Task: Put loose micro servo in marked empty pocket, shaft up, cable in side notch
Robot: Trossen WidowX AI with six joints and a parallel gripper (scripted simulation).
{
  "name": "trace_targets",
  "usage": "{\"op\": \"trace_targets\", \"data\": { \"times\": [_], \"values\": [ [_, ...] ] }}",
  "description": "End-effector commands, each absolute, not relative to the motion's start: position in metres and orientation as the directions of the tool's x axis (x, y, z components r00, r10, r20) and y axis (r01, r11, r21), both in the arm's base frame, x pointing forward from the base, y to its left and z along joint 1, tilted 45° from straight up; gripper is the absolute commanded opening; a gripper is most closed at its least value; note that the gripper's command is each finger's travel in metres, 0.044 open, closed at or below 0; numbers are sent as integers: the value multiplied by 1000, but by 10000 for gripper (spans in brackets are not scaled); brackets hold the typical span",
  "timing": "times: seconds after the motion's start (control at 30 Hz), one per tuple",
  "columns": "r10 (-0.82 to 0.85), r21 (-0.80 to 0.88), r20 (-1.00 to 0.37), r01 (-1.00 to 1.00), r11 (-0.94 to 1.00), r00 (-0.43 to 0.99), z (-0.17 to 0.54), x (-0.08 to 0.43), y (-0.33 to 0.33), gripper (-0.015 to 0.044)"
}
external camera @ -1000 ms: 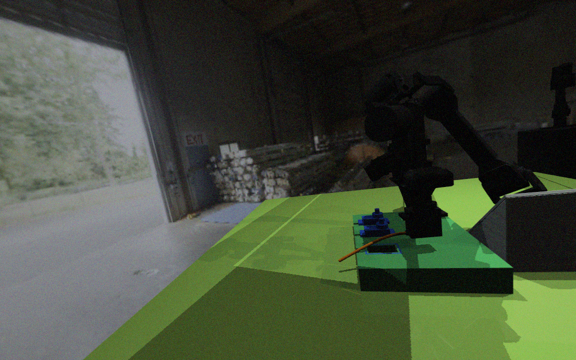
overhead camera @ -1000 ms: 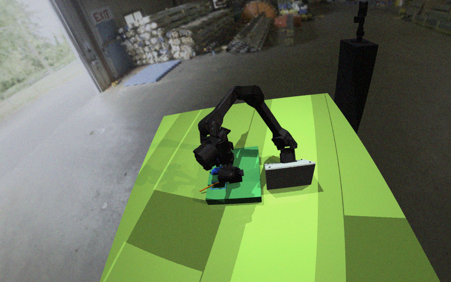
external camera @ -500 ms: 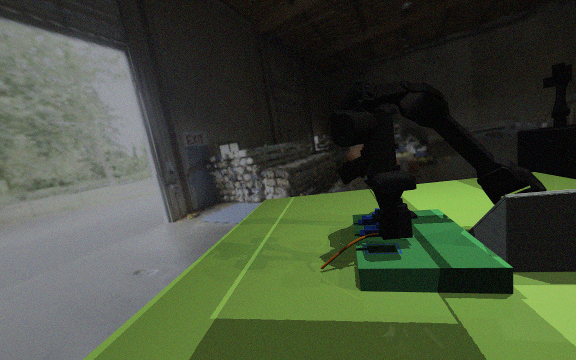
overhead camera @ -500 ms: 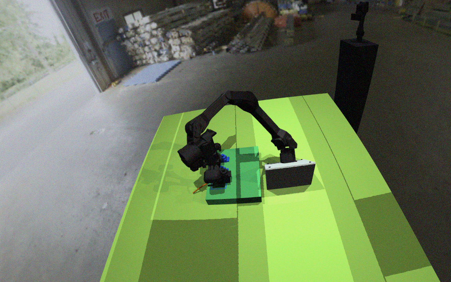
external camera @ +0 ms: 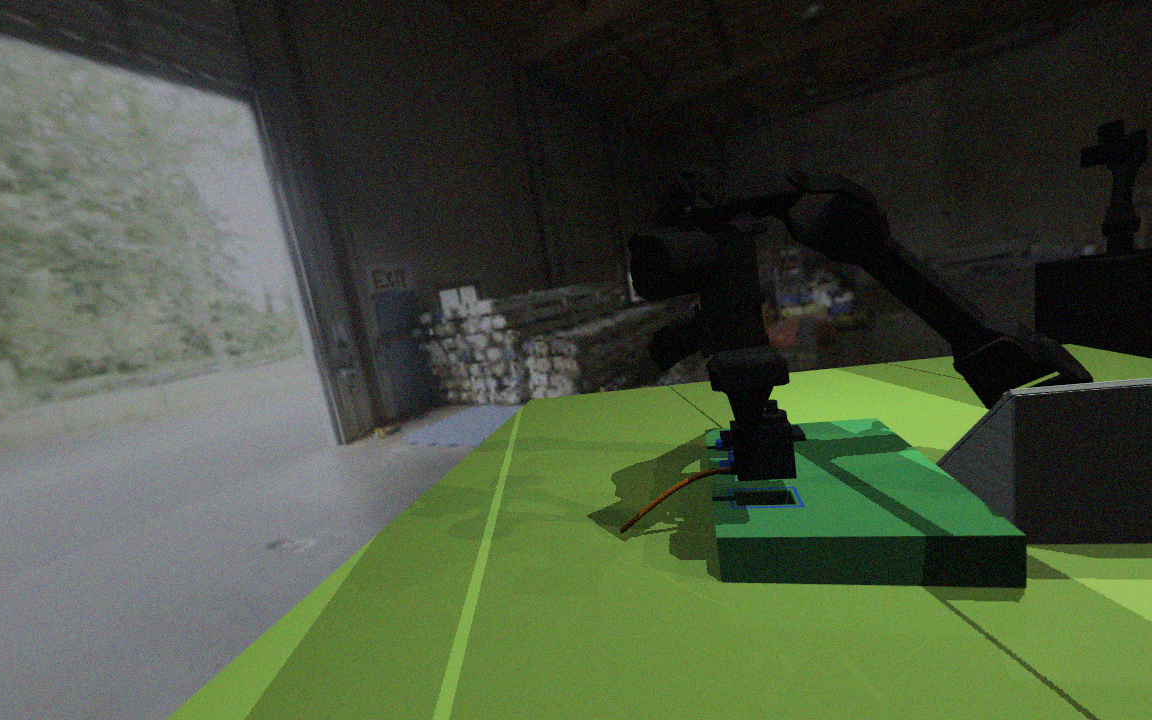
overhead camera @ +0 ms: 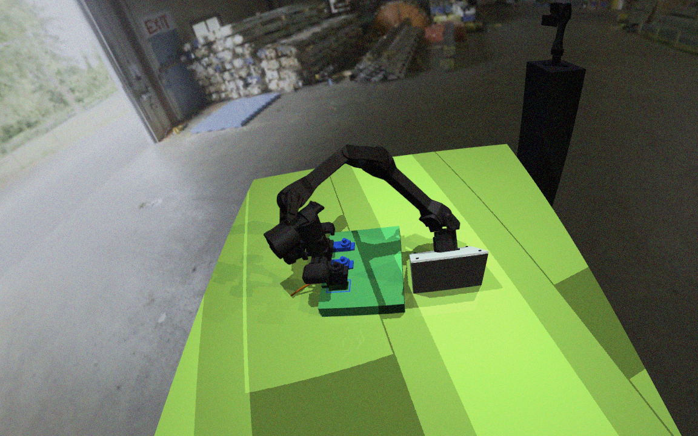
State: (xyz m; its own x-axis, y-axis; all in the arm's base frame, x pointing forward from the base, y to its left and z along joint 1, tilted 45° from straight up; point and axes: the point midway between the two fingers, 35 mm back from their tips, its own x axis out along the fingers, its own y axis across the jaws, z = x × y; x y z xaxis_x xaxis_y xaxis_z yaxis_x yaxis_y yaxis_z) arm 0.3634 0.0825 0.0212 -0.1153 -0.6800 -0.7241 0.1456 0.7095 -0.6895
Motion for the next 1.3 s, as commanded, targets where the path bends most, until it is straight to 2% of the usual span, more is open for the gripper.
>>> {"op": "trace_targets", "data": {
  "times": [0.0,1.27],
  "values": [
    [-682,-690,-723,158,706,-109,21,366,82,0],
    [-683,-691,-723,158,706,-108,-3,363,60,0]
  ]
}}
